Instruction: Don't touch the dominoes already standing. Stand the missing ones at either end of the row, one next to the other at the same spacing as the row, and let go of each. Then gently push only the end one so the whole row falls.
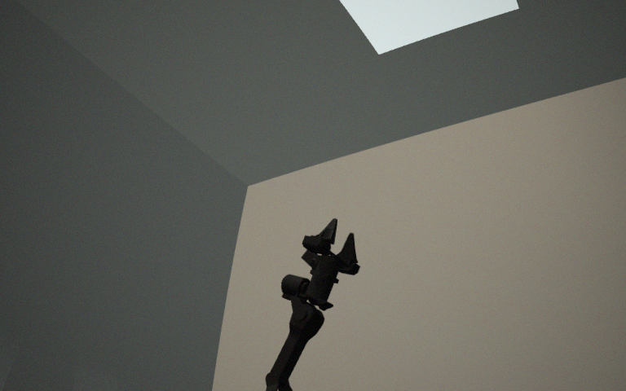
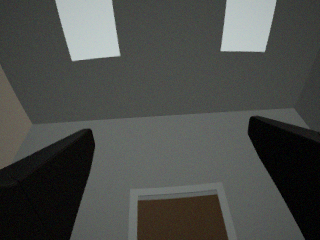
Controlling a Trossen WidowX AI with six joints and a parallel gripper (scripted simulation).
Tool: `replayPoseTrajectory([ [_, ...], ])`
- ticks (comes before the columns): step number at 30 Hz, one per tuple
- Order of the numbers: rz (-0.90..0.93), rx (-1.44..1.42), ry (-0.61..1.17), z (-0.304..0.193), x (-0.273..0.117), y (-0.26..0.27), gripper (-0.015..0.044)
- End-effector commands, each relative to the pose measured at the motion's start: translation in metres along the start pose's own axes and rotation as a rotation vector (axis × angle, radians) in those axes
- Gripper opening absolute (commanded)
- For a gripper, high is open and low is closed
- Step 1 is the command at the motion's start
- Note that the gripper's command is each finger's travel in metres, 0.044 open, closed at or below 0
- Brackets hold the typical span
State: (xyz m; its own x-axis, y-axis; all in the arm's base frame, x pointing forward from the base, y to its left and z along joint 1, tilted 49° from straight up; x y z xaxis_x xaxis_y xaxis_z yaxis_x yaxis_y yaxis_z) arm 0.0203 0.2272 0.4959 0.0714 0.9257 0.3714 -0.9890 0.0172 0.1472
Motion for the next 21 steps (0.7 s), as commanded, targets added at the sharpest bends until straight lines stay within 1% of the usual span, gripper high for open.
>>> replayPoseTrajectory([
  [1,-0.003,-0.001,0.003,-0.001,0.001,-0.001,0.0426],
  [2,-0.011,-0.004,0.013,-0.004,0.003,-0.002,0.044],
  [5,-0.068,-0.025,0.084,-0.024,0.016,-0.015,0.044],
  [12,-0.297,-0.11,0.352,-0.098,0.05,-0.079,0.044],
  [16,-0.434,-0.17,0.487,-0.133,0.056,-0.122,0.044],
  [21,-0.563,-0.205,0.651,-0.174,0.055,-0.166,0.044],
])
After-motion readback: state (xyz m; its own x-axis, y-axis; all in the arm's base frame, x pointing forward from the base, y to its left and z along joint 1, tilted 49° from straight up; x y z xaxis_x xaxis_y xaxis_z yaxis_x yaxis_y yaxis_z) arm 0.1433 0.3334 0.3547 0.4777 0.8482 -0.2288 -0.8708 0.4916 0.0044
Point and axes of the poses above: the point midway between the two fingers, 35 mm back from their tips, its own x axis out along the fingers, its own y axis across the jaws, z = x × y, the point moved 5 cm from there along -x, back along the fingers, and after that the axes turned 10 degrees about x, right-handed, at the moved point
